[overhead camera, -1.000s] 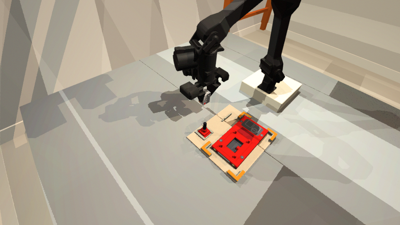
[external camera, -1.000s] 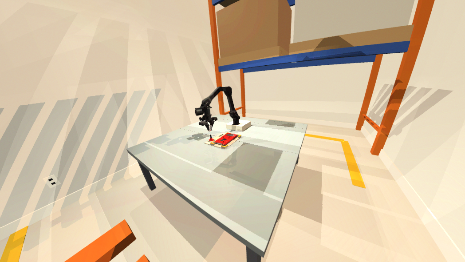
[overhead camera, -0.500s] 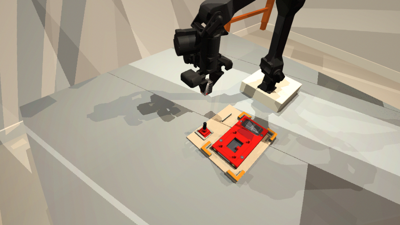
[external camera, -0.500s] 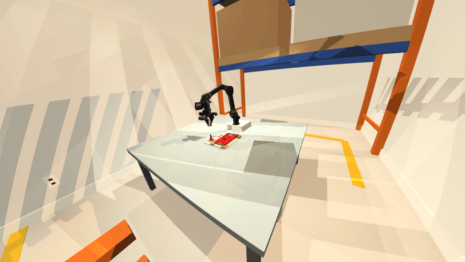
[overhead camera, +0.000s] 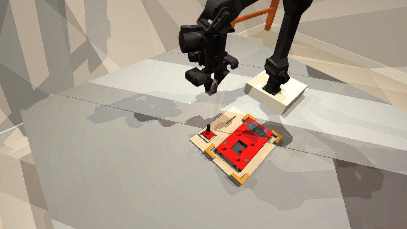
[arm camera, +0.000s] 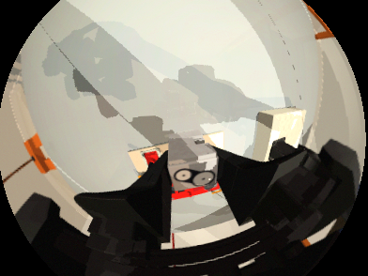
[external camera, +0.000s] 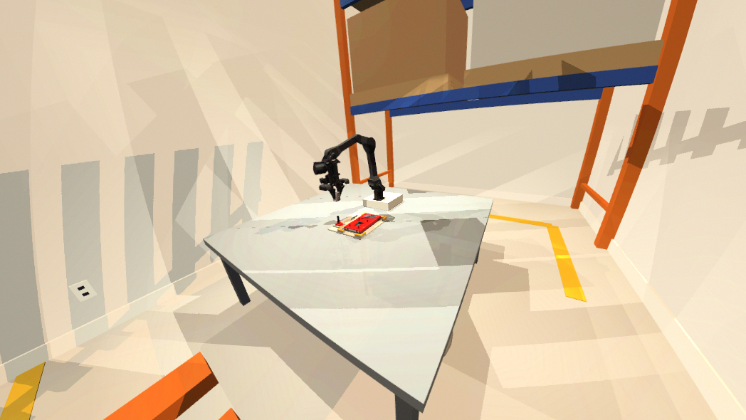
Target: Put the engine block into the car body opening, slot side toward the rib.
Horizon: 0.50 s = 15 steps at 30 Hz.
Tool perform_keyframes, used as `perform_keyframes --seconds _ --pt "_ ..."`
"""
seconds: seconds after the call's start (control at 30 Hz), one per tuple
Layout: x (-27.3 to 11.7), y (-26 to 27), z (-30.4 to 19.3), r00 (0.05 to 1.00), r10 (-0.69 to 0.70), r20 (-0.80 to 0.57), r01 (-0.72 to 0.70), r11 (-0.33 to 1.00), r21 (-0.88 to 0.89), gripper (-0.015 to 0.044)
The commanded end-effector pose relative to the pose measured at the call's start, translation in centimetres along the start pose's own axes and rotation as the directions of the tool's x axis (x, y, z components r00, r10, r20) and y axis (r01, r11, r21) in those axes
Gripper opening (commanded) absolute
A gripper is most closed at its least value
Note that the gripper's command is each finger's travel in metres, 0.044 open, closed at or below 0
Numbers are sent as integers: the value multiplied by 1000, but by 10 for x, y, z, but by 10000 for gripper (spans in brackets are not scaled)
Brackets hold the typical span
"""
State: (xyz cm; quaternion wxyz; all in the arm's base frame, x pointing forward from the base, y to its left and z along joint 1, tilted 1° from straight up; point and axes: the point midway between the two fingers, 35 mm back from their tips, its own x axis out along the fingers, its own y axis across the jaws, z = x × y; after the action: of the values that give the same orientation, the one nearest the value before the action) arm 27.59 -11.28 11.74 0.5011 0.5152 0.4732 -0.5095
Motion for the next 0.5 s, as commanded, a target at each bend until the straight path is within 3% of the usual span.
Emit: perform_keyframes --seconds 0.0,0.27,0.47 --pt "8 -1 0 1000 -8 2 8 1000 2 0" --pt "5 -1 1 999 -9 -53 9 1000 1 0" --pt "6 -2 6 980 -20 -197 19 1000 -4 0"
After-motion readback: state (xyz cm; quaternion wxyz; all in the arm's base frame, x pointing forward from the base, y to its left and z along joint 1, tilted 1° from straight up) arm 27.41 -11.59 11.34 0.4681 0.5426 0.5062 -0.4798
